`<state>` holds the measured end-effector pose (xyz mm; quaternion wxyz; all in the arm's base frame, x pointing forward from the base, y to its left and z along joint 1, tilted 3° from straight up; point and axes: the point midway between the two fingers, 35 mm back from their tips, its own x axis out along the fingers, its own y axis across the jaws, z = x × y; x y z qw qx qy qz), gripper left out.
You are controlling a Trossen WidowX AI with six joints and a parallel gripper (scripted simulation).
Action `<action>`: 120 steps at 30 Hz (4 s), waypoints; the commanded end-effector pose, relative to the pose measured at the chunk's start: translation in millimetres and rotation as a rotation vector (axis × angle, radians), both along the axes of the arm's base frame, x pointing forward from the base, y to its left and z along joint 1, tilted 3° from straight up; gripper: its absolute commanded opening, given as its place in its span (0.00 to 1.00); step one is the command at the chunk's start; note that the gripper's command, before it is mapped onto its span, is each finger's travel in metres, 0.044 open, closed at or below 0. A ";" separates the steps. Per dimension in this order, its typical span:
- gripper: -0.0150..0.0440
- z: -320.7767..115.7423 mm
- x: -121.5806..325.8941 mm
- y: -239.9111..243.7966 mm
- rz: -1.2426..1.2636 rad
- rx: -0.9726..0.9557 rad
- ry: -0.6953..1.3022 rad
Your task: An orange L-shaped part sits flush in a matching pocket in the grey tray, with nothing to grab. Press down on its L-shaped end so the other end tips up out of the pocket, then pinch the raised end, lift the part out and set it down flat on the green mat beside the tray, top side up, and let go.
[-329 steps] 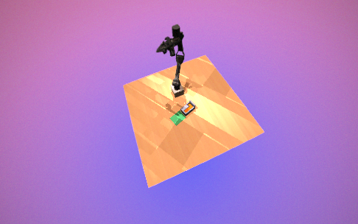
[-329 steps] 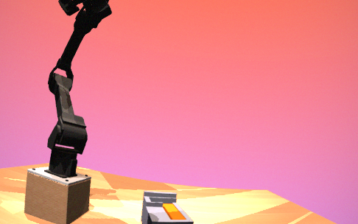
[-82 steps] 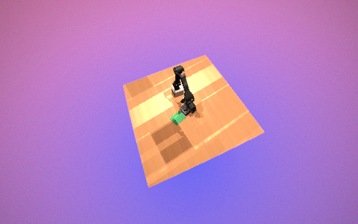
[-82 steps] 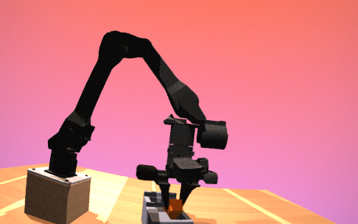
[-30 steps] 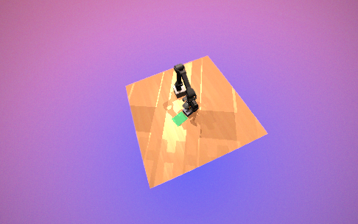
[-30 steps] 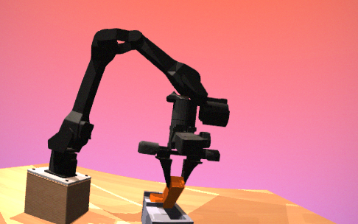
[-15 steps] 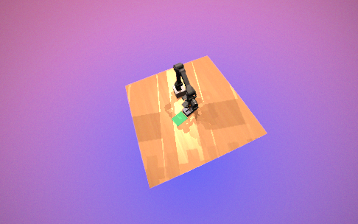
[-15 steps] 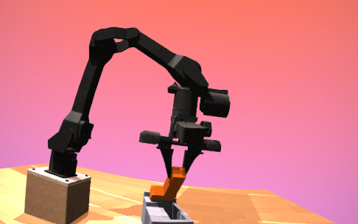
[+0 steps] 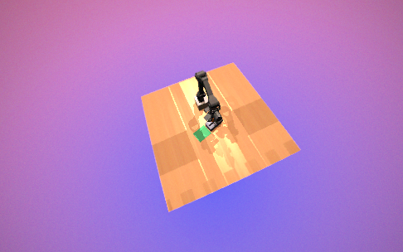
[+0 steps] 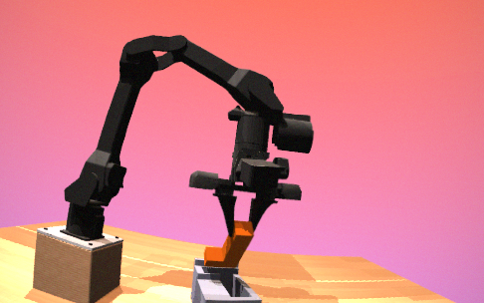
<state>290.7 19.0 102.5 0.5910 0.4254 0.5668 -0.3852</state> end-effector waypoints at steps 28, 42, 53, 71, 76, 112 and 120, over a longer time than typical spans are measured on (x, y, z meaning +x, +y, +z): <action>0.25 -1.2 32.6 -124.7 -0.001 -0.005 -0.005; 0.25 -2.6 41.2 -154.2 -0.001 -0.008 -0.005; 0.25 -18.8 42.4 -153.9 -0.001 -0.008 -0.005; 0.25 -47.4 44.3 -153.3 -0.001 -0.008 -0.005; 0.25 -55.4 44.8 -153.2 -0.001 -0.008 -0.005; 0.52 -82.2 45.8 -153.3 0.001 -0.012 -0.002; 0.88 -44.2 46.4 -155.0 0.000 -0.010 -0.004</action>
